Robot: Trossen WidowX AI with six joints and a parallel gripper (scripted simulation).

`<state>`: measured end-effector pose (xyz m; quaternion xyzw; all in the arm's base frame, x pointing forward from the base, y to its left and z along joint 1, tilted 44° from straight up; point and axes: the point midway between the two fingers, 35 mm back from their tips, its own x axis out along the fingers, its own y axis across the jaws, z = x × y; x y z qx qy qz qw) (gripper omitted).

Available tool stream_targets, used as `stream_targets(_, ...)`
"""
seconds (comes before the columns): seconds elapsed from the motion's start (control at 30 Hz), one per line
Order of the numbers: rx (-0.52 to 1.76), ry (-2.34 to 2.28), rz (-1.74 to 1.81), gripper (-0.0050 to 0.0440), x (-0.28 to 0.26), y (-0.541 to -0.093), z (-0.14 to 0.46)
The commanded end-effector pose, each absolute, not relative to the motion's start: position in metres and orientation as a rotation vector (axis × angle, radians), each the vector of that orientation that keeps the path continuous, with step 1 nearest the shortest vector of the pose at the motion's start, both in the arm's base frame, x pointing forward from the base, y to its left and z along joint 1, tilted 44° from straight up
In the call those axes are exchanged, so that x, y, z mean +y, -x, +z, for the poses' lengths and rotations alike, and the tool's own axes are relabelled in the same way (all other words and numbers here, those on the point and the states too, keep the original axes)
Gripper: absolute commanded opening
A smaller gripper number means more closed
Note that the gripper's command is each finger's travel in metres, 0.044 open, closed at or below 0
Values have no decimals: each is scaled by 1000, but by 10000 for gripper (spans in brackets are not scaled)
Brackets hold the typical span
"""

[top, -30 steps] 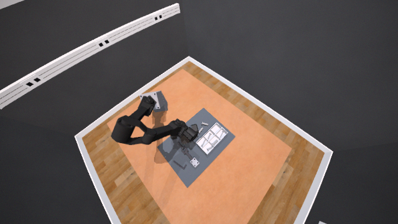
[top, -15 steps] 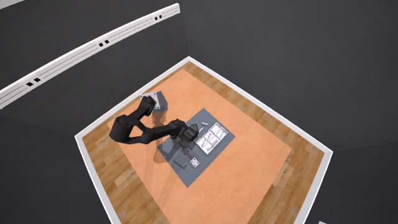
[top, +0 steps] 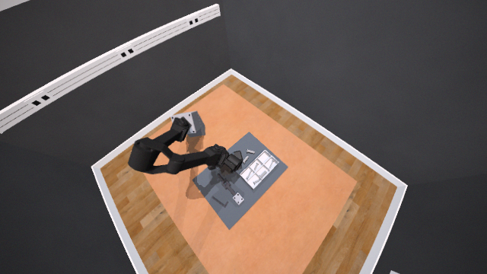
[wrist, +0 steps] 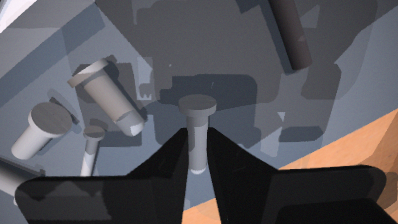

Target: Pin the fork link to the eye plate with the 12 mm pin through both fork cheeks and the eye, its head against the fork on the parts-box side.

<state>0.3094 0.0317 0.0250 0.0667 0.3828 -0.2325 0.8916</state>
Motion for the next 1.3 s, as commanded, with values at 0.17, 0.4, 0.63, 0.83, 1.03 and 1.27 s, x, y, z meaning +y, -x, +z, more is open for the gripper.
stream_targets(0.17,779,-151,-478,-50,37,-305,37)
stream_targets(0.4,775,-154,-477,-50,40,-302,44)
stream_targets(0.63,778,-154,-475,-50,42,-299,45)
stream_targets(0.83,778,-154,-476,-50,42,-298,47)
stream_targets(1.03,781,-152,-477,-50,42,-298,46)
stream_targets(1.27,781,-152,-477,-50,42,-298,46)
